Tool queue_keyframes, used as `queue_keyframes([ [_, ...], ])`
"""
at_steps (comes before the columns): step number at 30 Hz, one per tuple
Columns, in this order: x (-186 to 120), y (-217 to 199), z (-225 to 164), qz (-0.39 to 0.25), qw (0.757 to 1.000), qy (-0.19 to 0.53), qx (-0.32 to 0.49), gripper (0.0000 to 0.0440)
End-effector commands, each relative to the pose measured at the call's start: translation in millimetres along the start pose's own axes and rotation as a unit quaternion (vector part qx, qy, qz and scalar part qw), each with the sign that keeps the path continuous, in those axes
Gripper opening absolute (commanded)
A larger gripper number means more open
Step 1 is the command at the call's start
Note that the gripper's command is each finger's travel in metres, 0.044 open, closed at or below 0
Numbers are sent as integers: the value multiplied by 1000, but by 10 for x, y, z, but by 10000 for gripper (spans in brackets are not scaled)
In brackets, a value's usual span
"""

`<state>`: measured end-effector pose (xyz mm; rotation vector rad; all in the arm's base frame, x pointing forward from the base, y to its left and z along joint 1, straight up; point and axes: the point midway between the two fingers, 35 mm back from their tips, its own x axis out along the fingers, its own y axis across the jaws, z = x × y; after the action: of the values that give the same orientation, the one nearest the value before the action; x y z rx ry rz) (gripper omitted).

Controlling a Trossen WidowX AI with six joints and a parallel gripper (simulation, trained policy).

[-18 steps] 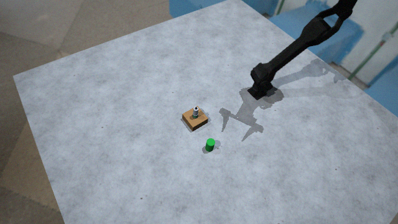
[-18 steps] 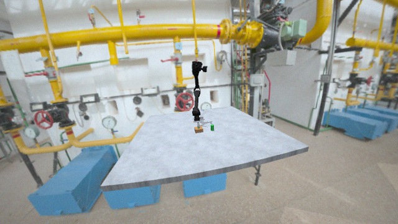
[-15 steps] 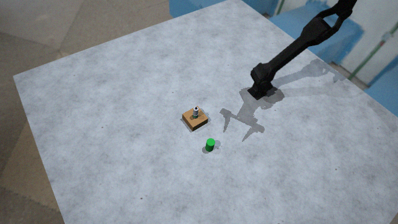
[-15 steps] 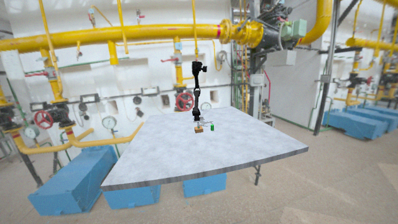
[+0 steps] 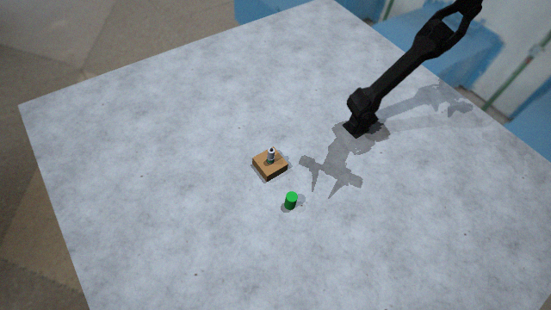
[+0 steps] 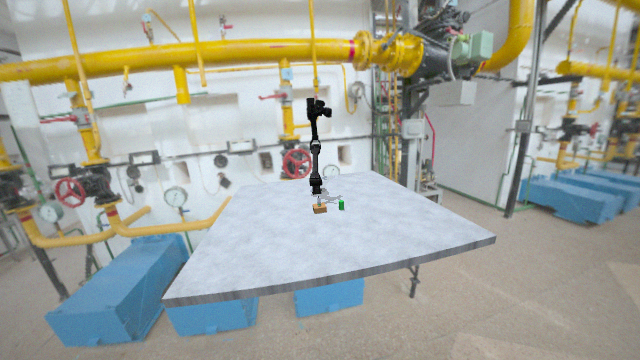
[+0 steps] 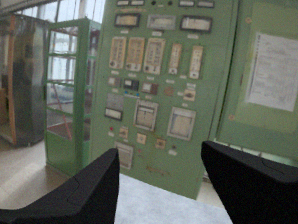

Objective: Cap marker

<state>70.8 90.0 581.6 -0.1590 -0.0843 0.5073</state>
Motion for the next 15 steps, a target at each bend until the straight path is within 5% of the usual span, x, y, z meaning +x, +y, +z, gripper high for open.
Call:
queue_keyframes([
  [1,106,-57,-118,19,1000,23,8,233],
  [15,405,-199,-434,69,994,86,26,264],
])
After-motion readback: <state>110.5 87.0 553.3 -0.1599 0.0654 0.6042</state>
